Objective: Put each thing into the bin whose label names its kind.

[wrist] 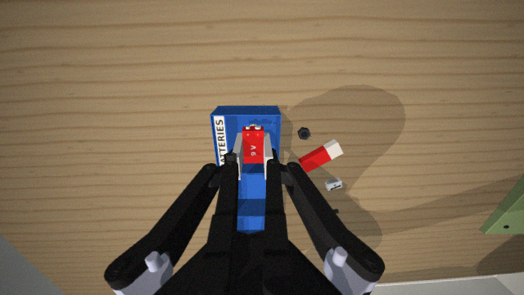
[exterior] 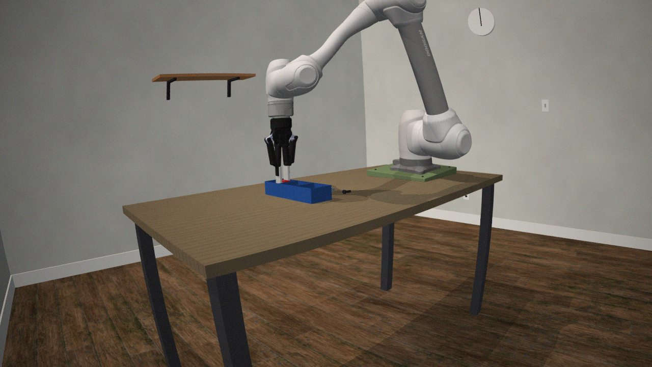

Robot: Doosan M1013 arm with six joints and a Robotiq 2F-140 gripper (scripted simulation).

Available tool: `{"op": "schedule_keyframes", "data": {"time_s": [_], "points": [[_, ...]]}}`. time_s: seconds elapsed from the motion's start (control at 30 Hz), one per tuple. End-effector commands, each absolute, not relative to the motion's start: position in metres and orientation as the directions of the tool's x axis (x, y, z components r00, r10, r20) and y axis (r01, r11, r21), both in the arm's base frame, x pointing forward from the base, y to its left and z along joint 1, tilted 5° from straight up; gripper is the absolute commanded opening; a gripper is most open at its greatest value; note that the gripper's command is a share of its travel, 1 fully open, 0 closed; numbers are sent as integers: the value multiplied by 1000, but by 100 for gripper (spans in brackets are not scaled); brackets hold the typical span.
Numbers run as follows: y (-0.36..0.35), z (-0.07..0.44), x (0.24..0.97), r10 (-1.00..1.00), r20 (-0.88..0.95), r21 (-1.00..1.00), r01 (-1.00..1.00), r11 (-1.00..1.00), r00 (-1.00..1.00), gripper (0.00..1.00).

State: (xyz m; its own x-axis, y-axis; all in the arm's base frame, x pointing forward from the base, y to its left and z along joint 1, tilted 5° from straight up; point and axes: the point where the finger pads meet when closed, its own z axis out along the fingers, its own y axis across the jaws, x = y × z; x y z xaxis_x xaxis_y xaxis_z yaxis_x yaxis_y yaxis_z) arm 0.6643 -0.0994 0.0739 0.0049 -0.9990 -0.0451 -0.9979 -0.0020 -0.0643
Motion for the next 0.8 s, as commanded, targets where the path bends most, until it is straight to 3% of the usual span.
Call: {"op": "schedule_keyframes", "data": {"time_s": [0.0,0.33,0.37,0.77], "points": [[-99,70,665,-999,-45,-65,-998,-2,5,13],[-99,70,665,-999,-45,-65,-998,-2,5,13],[-99,70,665,-999,-45,-65,-998,-2,5,20],[-99,70,665,-999,-45,-65,-998,-2,5,20]]}}
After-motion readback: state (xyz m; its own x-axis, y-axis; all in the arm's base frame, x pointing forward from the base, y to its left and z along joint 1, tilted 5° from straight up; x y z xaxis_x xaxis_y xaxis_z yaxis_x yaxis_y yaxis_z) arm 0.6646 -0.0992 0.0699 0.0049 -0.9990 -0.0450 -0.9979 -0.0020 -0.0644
